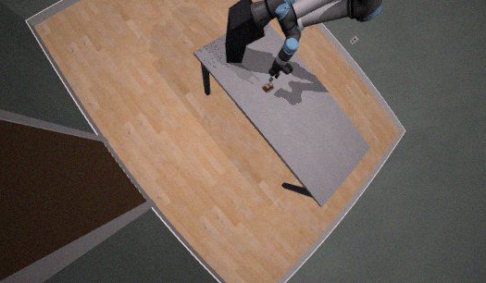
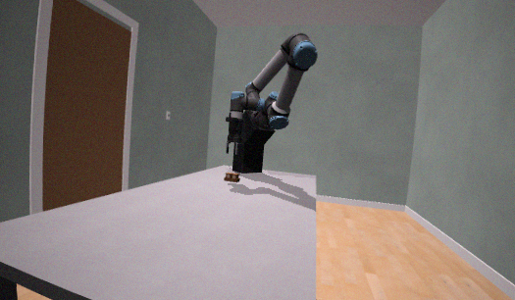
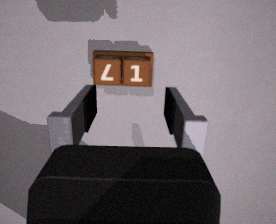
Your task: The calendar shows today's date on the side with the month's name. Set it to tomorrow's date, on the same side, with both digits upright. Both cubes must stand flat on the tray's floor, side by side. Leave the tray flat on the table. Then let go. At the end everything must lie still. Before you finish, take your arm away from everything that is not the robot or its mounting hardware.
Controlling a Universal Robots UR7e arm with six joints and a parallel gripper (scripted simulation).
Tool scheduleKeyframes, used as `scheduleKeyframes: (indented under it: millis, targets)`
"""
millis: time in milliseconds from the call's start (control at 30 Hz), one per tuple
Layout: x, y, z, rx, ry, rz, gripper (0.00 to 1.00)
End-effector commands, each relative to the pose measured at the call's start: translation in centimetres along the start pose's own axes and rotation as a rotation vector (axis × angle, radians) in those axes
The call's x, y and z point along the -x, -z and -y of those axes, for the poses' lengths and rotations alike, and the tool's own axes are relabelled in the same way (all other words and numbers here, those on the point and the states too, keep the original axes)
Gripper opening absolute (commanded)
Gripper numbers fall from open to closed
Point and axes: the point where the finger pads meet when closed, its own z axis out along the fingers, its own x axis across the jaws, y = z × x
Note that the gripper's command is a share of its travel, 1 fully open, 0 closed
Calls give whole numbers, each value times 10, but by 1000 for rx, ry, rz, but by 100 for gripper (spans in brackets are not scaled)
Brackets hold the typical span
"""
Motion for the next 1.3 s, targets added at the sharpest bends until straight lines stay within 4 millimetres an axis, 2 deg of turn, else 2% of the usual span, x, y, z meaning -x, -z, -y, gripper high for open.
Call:
scheduleKeyframes:
  millis: [0, 667, 967, 1033, 1267]
  targets:
    - [-4, -1, -1, -2, -8, -1, 100]
    - [-3, -2, 0, -2, 38, -2, 100]
    - [-2, -8, 4, -2, 270, -3, 100]
    - [-2, -8, 4, -2, 270, -3, 100]
    - [-1, -14, 6, -1, 481, -4, 100]
